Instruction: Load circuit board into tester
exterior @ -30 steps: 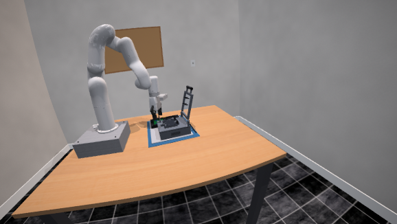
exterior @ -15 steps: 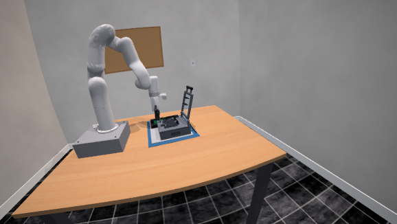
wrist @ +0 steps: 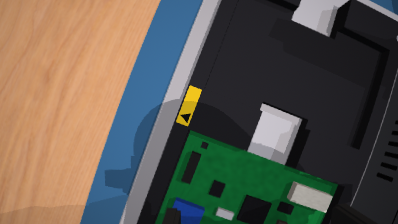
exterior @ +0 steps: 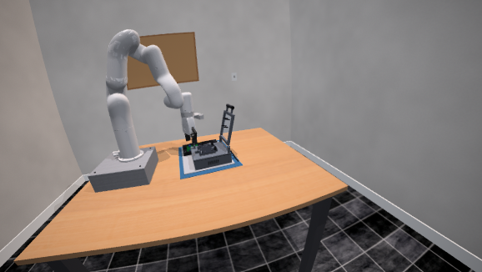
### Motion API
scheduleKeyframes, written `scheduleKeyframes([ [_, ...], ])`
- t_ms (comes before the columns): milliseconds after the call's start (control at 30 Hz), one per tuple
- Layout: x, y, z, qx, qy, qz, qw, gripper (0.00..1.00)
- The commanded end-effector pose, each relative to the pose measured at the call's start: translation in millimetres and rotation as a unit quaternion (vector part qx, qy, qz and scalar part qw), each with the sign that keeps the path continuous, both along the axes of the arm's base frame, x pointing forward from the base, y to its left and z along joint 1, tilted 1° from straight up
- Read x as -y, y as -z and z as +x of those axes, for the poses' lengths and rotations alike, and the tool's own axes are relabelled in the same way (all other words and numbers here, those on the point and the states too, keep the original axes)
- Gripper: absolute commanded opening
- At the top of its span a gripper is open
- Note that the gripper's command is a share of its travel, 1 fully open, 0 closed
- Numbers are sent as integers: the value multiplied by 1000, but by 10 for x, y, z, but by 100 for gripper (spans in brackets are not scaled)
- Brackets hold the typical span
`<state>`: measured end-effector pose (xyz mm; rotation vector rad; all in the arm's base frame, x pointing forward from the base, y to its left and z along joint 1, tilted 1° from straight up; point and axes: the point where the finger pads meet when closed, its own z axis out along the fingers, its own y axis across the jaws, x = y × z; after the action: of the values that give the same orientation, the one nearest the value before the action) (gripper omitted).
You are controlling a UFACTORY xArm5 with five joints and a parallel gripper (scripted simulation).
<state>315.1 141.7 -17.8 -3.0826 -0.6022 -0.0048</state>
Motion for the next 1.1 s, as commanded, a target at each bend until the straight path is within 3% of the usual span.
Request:
scheduleKeyframes([
  [0, -5, -8, 11, 2, -81, 0, 997, 100],
  [200, -5, -8, 11, 2, -165, 0, 986, 100],
  [433, -5, -8, 11, 2, -272, -1, 962, 100],
  [500, -5, -8, 11, 2, -272, -1, 962, 100],
  [1000, -5, -8, 11, 2, -496, -2, 868, 100],
  [1067, -5, -8, 11, 2, -496, -2, 868, 100],
])
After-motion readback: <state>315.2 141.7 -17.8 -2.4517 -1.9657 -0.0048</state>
